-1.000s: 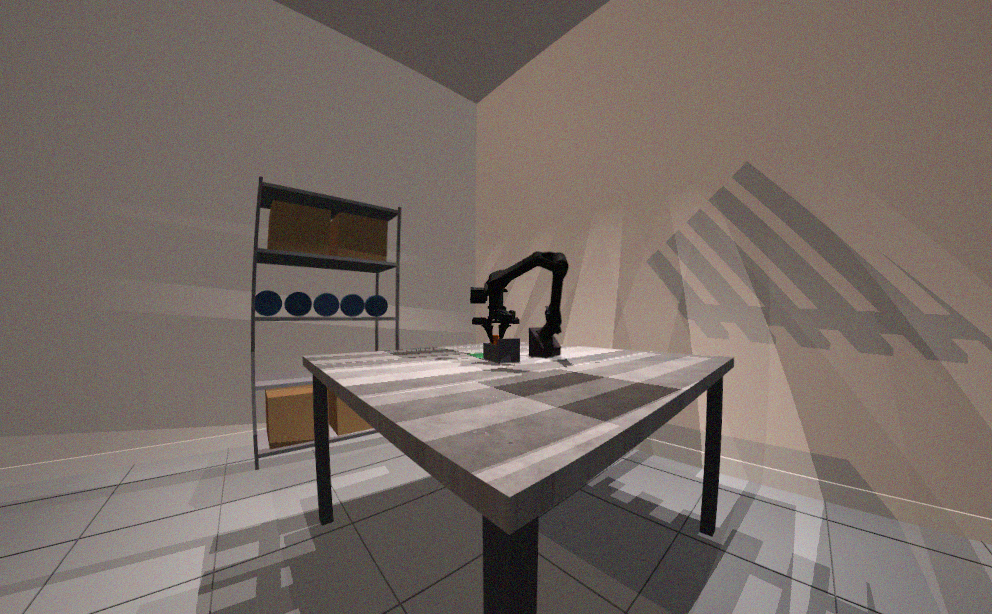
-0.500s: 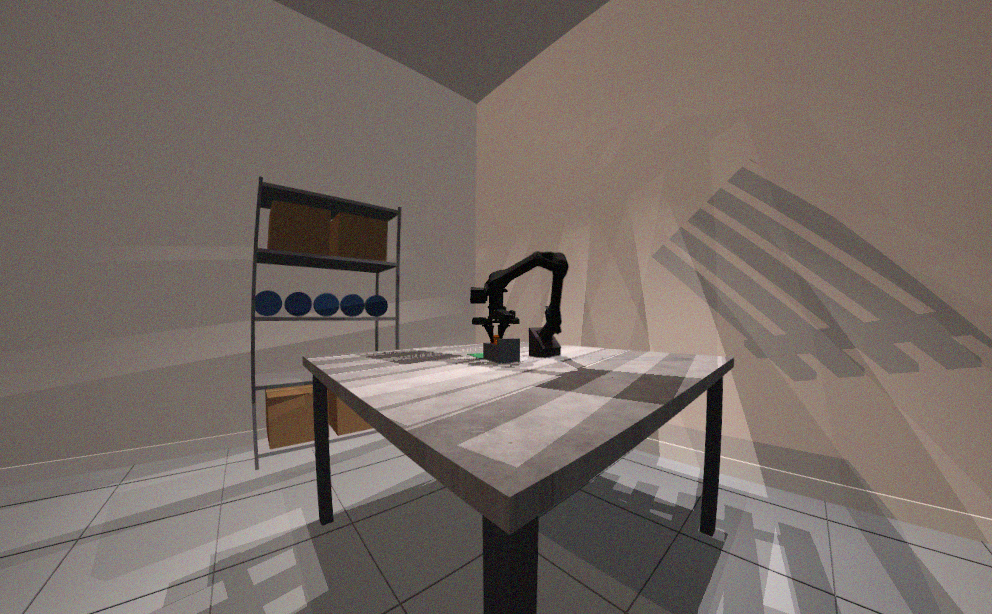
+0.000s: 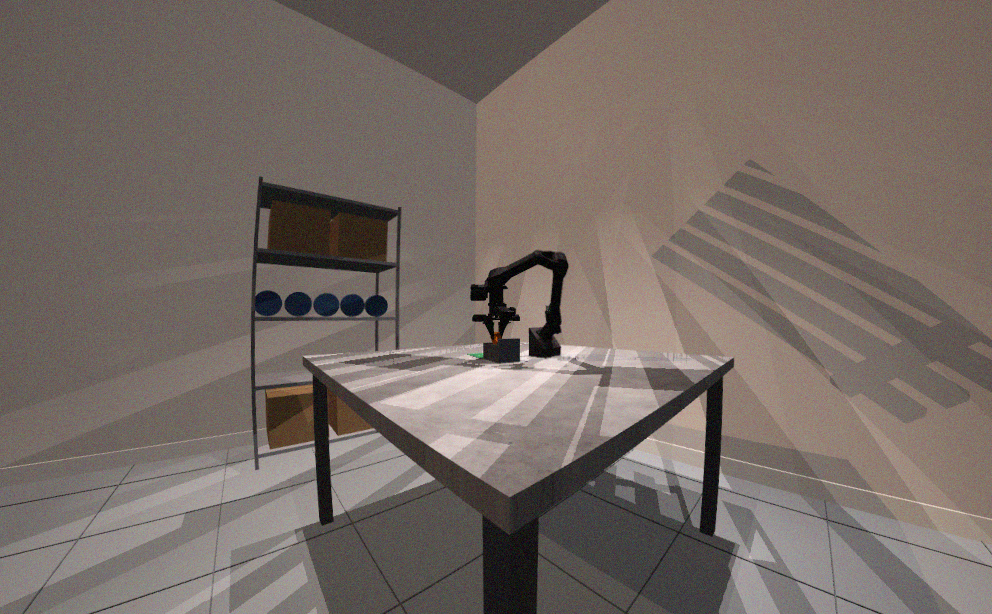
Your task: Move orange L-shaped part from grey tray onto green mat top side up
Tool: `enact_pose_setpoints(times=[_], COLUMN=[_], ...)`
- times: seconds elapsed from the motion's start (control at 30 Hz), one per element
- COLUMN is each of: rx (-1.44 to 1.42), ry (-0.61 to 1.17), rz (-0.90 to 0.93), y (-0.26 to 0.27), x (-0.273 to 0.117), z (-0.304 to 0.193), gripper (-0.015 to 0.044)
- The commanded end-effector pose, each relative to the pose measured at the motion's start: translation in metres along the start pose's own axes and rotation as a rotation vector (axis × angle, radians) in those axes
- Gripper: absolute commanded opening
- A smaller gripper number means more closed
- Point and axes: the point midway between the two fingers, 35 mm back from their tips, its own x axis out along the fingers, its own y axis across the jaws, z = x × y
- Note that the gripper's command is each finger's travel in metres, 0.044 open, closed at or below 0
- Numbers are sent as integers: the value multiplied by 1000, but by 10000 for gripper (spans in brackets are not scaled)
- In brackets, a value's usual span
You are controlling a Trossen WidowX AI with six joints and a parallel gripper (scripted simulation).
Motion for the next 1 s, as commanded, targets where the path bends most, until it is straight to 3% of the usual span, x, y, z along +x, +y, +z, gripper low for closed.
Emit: enact_pose_setpoints(times=[0.0,0.97], rx=[-4,-2], ry=[2,2], rz=[-8,-8], y=[-2,-1], x=[-9,-54], z=[0,0], gripper=[0,0])
